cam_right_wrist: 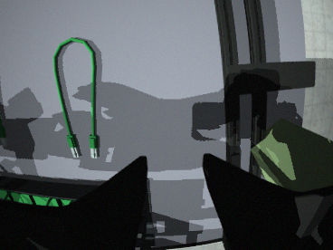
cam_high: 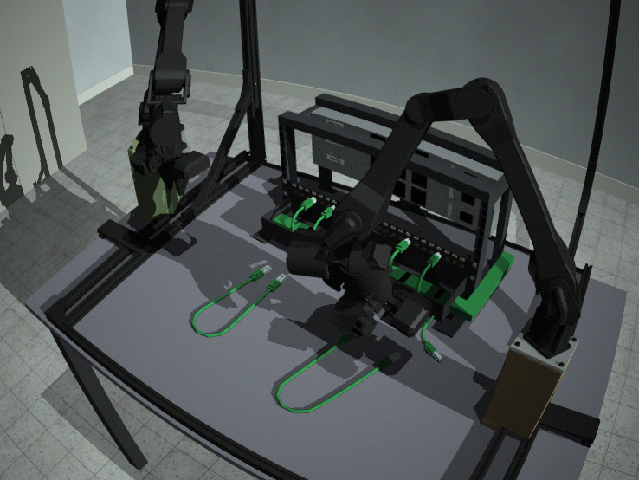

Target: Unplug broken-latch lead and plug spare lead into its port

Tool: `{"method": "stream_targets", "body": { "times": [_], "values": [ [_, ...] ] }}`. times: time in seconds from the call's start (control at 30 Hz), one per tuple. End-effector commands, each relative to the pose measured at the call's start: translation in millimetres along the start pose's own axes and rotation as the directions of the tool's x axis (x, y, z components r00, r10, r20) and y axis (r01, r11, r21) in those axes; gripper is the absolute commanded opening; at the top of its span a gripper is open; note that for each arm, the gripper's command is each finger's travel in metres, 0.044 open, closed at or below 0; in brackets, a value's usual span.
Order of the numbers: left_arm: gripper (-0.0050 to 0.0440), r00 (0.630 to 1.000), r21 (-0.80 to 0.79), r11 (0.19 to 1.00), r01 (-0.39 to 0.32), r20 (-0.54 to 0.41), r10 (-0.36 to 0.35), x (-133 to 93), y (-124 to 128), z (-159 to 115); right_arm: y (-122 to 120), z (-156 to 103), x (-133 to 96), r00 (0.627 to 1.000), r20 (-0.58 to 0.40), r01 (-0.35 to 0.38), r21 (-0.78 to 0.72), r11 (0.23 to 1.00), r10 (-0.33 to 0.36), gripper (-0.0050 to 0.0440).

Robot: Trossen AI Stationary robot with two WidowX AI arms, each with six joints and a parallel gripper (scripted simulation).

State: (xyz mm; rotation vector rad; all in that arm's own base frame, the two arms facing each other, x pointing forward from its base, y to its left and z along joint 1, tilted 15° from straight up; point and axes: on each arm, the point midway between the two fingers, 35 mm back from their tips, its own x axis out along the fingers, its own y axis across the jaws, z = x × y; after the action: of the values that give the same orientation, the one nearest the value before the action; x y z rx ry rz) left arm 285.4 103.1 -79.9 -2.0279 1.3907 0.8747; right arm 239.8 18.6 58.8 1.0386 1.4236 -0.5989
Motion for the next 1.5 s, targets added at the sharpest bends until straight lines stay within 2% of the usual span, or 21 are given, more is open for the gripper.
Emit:
{"method": "stream_targets", "body": {
  "times": [0.0,0.1,0.13,0.67,0.7,1.23,1.27,1.47],
  "values": [
    [0.0176,1.0,-0.005,1.0,-0.009,-0.001,0.009,2.1,0.0,3.9,0.0,0.0,0.0,1.0,0.0,0.0,0.0,1.0,0.0,0.0176],
    [0.0176,1.0,-0.005,1.0,-0.009,-0.001,0.009,2.1,0.0,3.9,0.0,0.0,0.0,1.0,0.0,0.0,0.0,1.0,0.0,0.0176],
    [0.0176,0.999,0.008,0.999,-0.032,0.009,0.032,-5.2,-42.8,43.7,0.0,0.0,0.0,1.0,0.0,0.0,0.0,1.0,0.0,0.0176],
    [0.0176,0.999,0.008,0.999,-0.032,0.009,0.032,-5.2,-42.8,43.7,0.0,0.0,0.0,1.0,0.0,0.0,0.0,1.0,0.0,0.0176],
    [0.0176,0.999,0.012,0.999,-0.047,0.013,0.047,-7.7,-62.8,63.8,0.0,0.0,0.0,1.0,0.0,0.0,0.0,1.0,0.0,0.0176],
    [0.0176,0.999,0.012,0.999,-0.047,0.013,0.047,-7.7,-62.8,63.8,0.0,0.0,0.0,1.0,0.0,0.0,0.0,1.0,0.0,0.0176],
    [0.0176,0.999,0.013,0.999,-0.045,0.014,0.045,48.4,-60.4,64.0,0.0,0.0,0.0,1.0,0.0,0.0,0.0,1.0,0.0,0.0176],
    [0.0176,0.999,0.013,0.999,-0.045,0.014,0.045,48.4,-60.4,64.0,0.0,0.0,0.0,1.0,0.0,0.0,0.0,1.0,0.0,0.0176]
  ]
}}
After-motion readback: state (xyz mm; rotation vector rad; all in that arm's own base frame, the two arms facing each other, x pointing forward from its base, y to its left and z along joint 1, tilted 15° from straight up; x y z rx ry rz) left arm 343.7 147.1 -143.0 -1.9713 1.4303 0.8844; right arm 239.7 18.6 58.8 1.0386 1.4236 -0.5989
